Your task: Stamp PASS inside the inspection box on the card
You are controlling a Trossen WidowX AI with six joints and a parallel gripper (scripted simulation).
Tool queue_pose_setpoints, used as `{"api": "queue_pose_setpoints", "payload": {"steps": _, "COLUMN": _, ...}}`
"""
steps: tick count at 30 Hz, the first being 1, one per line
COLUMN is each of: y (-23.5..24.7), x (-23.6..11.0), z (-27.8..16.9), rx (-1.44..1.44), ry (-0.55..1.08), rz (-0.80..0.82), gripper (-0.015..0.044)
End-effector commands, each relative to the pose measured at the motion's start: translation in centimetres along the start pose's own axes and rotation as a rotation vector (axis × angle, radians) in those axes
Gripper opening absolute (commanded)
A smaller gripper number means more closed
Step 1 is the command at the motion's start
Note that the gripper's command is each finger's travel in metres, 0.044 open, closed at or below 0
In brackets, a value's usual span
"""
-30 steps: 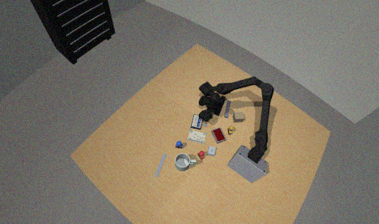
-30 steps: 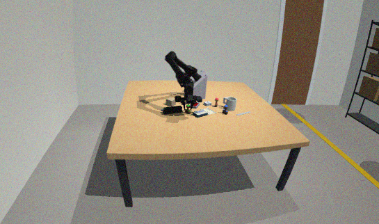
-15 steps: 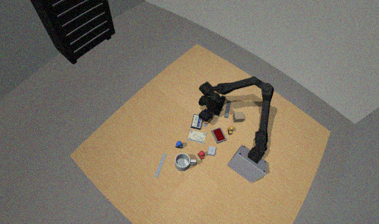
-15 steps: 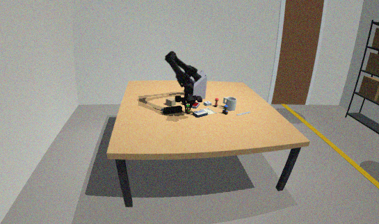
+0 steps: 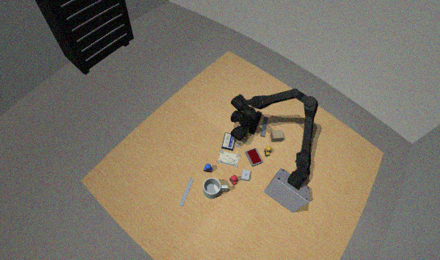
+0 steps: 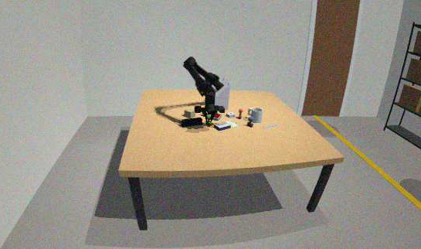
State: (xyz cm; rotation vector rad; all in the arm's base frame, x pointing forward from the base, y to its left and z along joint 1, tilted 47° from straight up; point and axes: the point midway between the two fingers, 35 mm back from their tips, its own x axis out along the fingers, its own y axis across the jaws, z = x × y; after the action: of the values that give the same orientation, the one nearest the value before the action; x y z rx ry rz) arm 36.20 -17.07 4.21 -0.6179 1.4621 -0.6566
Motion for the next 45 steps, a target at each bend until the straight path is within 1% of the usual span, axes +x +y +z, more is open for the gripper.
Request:
{"api": "queue_pose_setpoints", "payload": {"steps": 1, "y": -0.1, "x": -0.2, "z": 0.0, "rx": 0.004, "ry": 0.000, "rz": -0.002, "gripper": 0.0000}}
{"api": "queue_pose_setpoints", "payload": {"steps": 45, "y": 0.1, "x": -2.4, "z": 0.2, "rx": 0.003, "ry": -0.001, "rz": 0.001, "gripper": 0.0000}}
